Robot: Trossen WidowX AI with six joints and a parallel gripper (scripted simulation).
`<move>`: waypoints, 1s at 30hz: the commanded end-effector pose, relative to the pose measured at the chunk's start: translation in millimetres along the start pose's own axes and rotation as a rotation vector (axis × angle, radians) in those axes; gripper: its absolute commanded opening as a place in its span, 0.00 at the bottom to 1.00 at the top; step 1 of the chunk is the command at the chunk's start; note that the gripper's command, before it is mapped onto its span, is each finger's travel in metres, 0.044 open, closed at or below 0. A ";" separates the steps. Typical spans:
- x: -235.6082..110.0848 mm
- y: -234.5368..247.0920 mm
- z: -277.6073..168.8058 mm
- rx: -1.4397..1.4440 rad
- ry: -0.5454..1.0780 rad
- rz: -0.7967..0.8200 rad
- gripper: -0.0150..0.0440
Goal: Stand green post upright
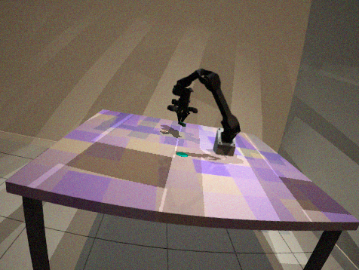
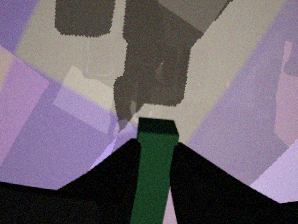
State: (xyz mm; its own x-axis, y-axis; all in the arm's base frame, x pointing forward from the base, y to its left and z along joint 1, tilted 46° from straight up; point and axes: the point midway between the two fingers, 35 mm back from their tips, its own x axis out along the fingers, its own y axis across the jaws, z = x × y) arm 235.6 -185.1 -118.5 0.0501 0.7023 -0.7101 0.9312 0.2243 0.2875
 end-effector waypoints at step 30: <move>-51.4 43.6 -46.9 -0.136 -0.018 -0.010 0.29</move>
State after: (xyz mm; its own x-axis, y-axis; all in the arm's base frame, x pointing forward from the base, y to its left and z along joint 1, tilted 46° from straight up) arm 252.1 -186.7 -50.8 0.0455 0.6871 -0.7251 0.8884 0.3041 0.3439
